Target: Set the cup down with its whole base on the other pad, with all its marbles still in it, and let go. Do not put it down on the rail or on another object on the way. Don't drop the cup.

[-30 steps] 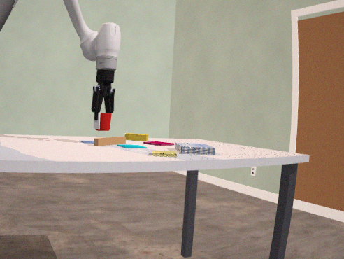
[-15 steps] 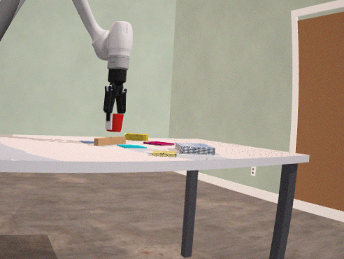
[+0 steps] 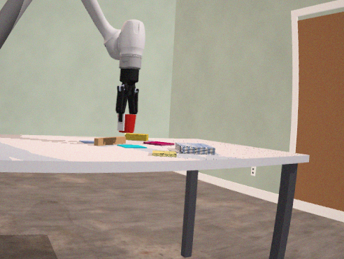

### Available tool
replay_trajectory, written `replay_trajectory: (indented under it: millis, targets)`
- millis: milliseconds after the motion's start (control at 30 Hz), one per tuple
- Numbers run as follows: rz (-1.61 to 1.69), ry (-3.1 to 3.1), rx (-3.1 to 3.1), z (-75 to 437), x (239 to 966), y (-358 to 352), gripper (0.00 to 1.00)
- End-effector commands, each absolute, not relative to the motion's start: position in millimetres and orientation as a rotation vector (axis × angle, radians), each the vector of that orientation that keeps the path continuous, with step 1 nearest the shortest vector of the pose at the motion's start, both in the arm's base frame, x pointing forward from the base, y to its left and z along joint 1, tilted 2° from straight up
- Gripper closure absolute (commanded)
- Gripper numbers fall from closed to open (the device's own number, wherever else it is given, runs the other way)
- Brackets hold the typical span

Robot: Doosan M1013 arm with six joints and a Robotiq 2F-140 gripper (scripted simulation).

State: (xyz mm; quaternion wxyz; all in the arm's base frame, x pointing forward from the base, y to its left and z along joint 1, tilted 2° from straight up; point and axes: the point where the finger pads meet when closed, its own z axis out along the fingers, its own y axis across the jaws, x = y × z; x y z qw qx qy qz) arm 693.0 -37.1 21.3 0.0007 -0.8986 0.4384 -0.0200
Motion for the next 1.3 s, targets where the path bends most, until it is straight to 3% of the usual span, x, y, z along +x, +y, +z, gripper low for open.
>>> replay_trajectory:
  millis: [0, 1267]
  targets:
    - [-0.063, 1.376, -2.822, 22, 698, -44, 0.51]
    - [-0.063, 1.376, -2.822, 8, 712, -61, 0.51]
